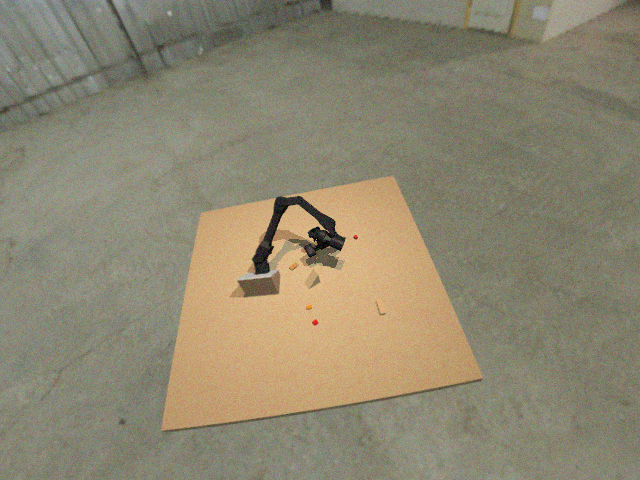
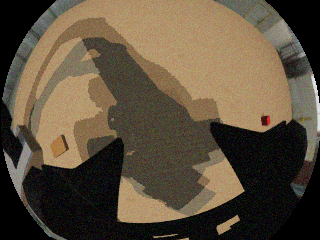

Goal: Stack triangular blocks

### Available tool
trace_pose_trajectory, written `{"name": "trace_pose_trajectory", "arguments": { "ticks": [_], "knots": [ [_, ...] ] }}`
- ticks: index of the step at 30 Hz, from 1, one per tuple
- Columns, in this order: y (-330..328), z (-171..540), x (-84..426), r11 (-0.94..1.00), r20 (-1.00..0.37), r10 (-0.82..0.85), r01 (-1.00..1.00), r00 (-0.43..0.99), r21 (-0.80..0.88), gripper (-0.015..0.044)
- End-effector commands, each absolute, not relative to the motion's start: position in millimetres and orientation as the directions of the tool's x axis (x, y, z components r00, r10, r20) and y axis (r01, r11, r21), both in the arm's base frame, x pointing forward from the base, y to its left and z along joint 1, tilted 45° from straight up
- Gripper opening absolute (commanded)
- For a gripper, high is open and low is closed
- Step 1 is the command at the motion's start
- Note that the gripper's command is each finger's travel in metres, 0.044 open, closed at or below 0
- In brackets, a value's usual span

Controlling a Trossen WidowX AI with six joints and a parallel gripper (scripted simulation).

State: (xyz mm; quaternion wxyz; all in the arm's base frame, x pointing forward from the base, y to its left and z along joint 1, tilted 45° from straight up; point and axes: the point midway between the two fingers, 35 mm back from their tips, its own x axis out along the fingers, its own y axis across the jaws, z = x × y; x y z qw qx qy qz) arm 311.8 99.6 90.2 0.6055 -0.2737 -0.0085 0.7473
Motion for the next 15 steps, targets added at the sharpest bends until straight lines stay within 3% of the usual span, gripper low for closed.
{"name": "trace_pose_trajectory", "arguments": {
  "ticks": [1, 9, 15],
  "knots": [
    [106.0, 87.0, 308.8, -0.268, -0.389, 0.912, -0.904, -0.128, -0.332, 0.044],
    [115.5, 83.2, 305.8, -0.272, -0.378, 0.915, -0.906, -0.14, -0.323, 0.044],
    [115.5, 83.2, 305.8, -0.272, -0.378, 0.915, -0.906, -0.14, -0.323, 0.0282]
  ]
}}
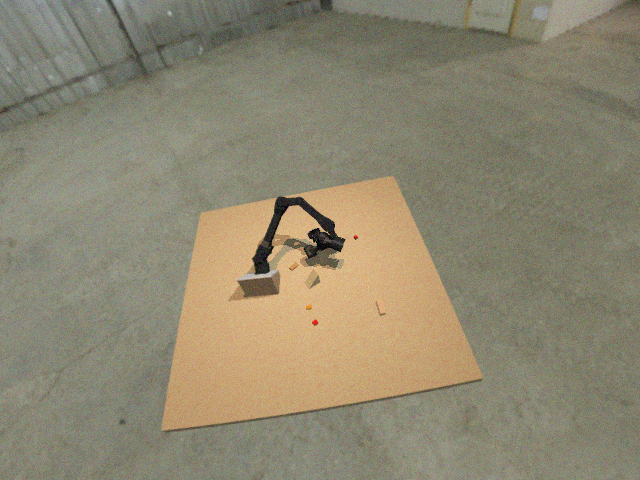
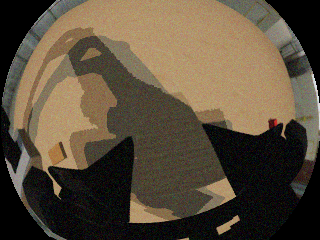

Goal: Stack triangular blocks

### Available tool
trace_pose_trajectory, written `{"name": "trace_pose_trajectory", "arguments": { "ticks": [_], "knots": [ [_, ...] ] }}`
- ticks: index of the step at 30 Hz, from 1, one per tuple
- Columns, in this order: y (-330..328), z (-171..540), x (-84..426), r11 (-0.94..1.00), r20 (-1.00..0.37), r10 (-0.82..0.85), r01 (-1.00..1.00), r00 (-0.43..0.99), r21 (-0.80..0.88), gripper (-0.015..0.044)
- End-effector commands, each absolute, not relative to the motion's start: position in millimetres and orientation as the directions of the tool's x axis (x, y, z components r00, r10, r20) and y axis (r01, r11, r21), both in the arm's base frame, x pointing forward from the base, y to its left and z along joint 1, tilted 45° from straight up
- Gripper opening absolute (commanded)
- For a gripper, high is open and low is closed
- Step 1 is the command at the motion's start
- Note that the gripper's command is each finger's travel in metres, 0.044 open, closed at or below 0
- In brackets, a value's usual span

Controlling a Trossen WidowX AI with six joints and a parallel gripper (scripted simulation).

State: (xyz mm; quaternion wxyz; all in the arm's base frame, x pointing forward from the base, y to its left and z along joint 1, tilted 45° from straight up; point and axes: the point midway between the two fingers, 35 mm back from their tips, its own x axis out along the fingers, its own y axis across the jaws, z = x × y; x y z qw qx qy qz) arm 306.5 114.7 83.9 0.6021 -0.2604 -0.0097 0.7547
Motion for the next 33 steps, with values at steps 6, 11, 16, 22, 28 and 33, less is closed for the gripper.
{"name": "trace_pose_trajectory", "arguments": {
  "ticks": [6, 11, 16, 22, 28, 33],
  "knots": [
    [115.5, 83.2, 305.8, -0.272, -0.378, 0.915, -0.906, -0.14, -0.323, 0.0184],
    [115.5, 83.2, 305.8, -0.272, -0.378, 0.915, -0.906, -0.14, -0.323, 0.0111],
    [113.0, 85.6, 305.7, -0.275, -0.38, 0.914, -0.905, -0.141, -0.326, 0.0],
    [113.1, 91.1, 303.1, -0.277, -0.467, 0.878, -0.906, -0.103, -0.32, 0.0],
    [113.2, 101.8, 299.6, -0.276, -0.594, 0.804, -0.907, -0.036, -0.318, 0.0],
    [114.5, 110.7, 296.4, -0.275, -0.688, 0.726, -0.907, 0.02, -0.317, 0.0]
  ]
}}
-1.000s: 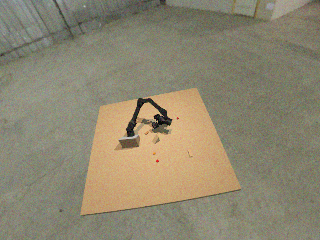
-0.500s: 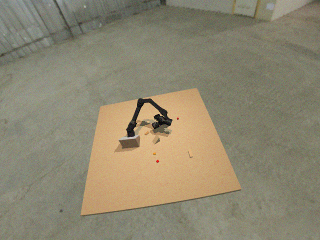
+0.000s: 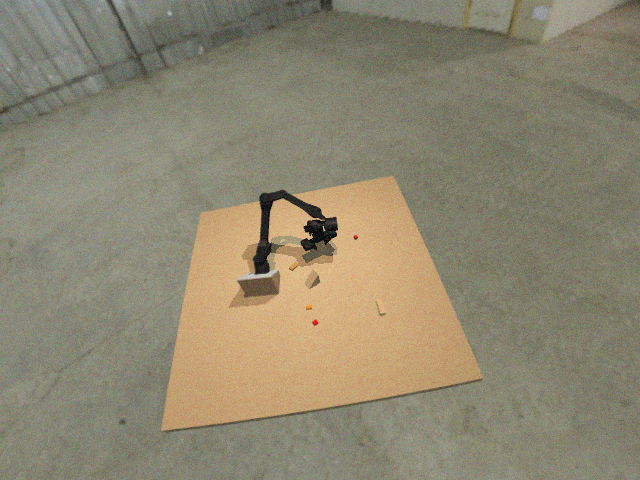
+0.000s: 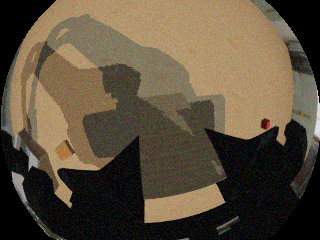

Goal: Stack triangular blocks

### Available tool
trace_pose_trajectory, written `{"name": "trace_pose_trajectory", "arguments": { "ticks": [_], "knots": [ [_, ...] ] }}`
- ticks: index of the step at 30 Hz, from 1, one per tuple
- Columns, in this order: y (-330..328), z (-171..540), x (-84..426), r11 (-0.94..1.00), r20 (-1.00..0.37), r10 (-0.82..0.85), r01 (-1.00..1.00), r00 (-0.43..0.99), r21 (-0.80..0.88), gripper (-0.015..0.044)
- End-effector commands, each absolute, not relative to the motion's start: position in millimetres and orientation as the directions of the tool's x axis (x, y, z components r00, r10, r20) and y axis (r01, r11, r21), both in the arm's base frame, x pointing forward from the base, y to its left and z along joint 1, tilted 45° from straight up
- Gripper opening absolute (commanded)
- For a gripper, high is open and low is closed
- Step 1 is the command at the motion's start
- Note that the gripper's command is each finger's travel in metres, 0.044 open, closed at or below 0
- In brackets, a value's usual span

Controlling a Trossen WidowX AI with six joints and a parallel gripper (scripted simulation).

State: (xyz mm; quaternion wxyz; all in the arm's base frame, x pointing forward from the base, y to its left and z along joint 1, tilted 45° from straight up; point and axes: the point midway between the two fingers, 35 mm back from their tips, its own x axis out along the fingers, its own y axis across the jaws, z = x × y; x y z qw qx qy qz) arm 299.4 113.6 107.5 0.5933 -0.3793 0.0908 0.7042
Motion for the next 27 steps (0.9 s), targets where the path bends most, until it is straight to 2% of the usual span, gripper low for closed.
{"name": "trace_pose_trajectory", "arguments": {
  "ticks": [1, 14, 27],
  "knots": [
    [115.0, 113.0, 295.5, -0.275, -0.71, 0.703, -0.908, 0.036, -0.318, 0.0],
    [124.2, 133.9, 286.0, -0.272, -0.878, 0.445, -0.908, 0.175, -0.319, 0.0],
    [139.8, 150.2, 275.8, -0.269, -0.946, 0.139, -0.908, 0.293, -0.32, 0.0]
  ]
}}
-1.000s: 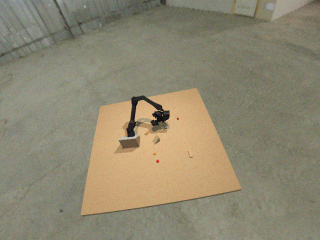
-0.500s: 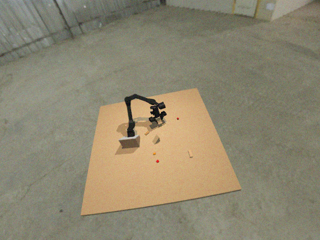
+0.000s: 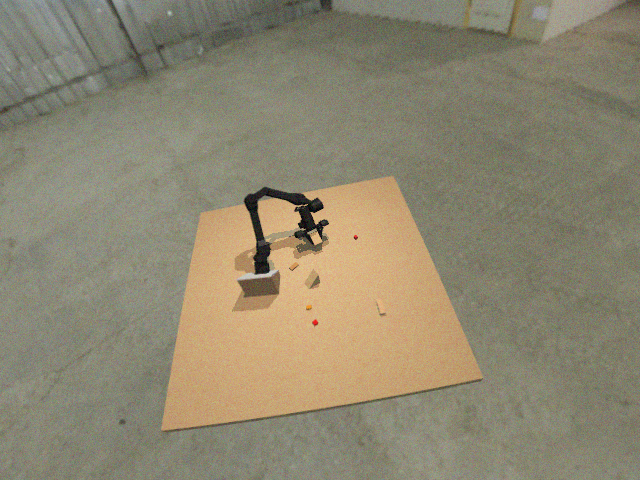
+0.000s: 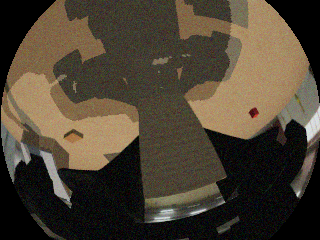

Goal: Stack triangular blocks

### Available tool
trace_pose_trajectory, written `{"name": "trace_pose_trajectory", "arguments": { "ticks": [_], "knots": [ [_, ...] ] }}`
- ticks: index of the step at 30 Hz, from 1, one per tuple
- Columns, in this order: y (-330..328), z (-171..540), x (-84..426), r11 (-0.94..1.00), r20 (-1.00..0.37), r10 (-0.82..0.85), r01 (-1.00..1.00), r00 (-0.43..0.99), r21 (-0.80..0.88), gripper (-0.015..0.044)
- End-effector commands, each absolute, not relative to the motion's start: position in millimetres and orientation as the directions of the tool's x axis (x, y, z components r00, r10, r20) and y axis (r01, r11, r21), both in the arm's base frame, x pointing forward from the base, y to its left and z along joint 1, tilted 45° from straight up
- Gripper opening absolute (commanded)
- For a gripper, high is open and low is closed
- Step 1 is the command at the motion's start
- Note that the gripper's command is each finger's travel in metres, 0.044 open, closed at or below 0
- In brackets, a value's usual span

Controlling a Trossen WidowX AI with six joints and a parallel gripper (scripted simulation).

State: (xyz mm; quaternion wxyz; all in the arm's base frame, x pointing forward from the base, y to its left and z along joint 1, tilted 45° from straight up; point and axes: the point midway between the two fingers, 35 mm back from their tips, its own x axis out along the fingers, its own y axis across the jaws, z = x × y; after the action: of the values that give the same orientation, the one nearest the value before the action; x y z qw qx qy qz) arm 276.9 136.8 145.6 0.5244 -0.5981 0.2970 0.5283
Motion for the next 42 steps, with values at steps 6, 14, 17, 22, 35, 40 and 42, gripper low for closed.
{"name": "trace_pose_trajectory", "arguments": {
  "ticks": [6, 14, 17, 22, 35, 40, 42],
  "knots": [
    [148.6, 155.4, 271.4, -0.267, -0.942, -0.008, -0.909, 0.335, -0.321, 0.0],
    [146.5, 153.5, 271.5, -0.27, -0.947, 0.03, -0.909, 0.321, -0.317, 0.0184],
    [146.5, 153.5, 271.5, -0.27, -0.947, 0.03, -0.909, 0.321, -0.317, 0.0263],
    [146.5, 153.5, 271.5, -0.27, -0.947, 0.03, -0.909, 0.321, -0.317, 0.0394],
    [131.8, 168.6, 273.9, -0.269, -0.947, 0.028, -0.91, 0.32, -0.316, 0.044],
    [77.3, 221.5, 268.6, -0.268, -0.947, 0.022, -0.91, 0.322, -0.316, 0.044],
    [75.3, 223.5, 267.9, -0.268, -0.947, 0.022, -0.91, 0.322, -0.316, 0.044]
  ]
}}
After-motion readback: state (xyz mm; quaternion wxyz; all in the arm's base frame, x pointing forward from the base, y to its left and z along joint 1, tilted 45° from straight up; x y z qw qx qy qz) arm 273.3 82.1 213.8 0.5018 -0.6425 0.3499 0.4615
